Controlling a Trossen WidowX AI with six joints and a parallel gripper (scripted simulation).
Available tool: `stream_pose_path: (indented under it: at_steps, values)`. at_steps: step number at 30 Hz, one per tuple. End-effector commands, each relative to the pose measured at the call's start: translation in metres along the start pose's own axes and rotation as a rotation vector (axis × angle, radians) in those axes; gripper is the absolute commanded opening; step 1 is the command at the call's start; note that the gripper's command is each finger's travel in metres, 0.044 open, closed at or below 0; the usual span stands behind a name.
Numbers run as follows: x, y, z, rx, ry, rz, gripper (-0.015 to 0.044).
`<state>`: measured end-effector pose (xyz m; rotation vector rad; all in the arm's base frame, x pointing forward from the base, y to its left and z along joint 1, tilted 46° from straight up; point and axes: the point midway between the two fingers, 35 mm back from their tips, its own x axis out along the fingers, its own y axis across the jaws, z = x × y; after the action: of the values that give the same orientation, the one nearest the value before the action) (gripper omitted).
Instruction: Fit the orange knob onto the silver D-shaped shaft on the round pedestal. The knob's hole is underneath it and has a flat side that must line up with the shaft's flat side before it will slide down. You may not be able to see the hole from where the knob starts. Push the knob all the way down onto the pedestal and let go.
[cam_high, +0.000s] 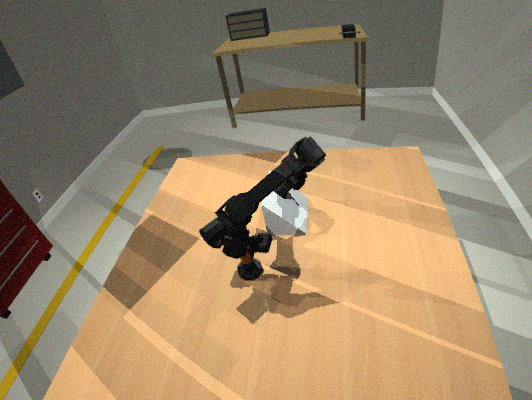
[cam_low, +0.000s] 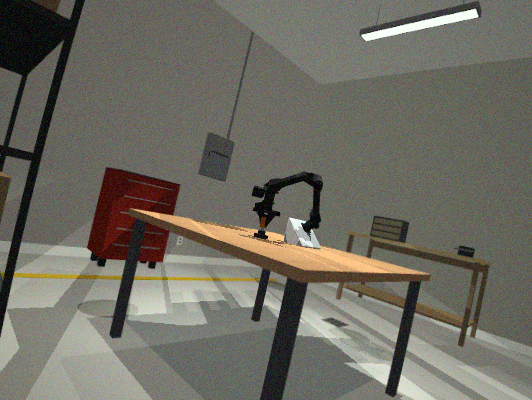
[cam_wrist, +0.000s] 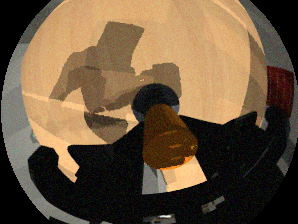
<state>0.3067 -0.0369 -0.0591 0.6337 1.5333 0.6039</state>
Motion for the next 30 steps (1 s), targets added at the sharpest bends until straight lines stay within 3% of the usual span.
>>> stream_pose_path:
  at_steps: [1, 30]
  values:
    - [-0.0032, 0.0023, 0.0006, -0.007, -0.005, -0.001, 0.0000]
    - [0.0006, 0.0015, 0.0006, -0.007, -0.005, -0.001, 0.0000]
